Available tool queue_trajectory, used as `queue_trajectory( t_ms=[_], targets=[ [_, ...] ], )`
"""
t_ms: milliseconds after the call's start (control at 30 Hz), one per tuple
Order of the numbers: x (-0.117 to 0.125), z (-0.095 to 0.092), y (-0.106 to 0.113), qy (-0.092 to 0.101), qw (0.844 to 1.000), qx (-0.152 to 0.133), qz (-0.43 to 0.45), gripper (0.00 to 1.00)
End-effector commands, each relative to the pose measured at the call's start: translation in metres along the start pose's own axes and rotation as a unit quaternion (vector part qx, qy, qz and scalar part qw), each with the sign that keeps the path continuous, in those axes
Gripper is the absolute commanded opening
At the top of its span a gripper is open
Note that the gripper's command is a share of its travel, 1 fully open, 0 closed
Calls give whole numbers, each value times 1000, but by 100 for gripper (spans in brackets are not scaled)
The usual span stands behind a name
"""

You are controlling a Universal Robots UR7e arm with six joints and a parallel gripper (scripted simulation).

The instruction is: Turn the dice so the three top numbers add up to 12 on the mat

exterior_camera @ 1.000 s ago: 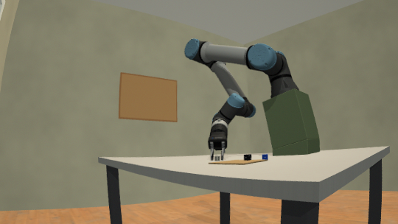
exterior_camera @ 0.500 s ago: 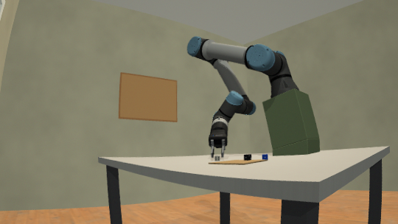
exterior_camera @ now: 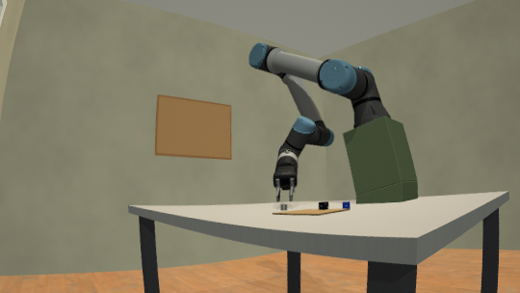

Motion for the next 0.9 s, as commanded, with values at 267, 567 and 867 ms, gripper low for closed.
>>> queue_trajectory(
  t_ms=[267, 567, 867],
  targets=[
    [2, -11, 19, 0, 1000, 0, 0, 70],
    [5, -23, 41, 0, 1000, 0, 0, 70],
    [6, -29, 53, 0, 1000, 0, 0, 70]
  ],
)
Point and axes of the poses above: the point where the finger pads meet when closed, its own z axis out along the fingers, its own x axis across the jaws, y = z × x, the point moved 6 cm from there along -z, back along the fingers, and after that the axes turned 7 degrees about z, right-handed, at the moved point
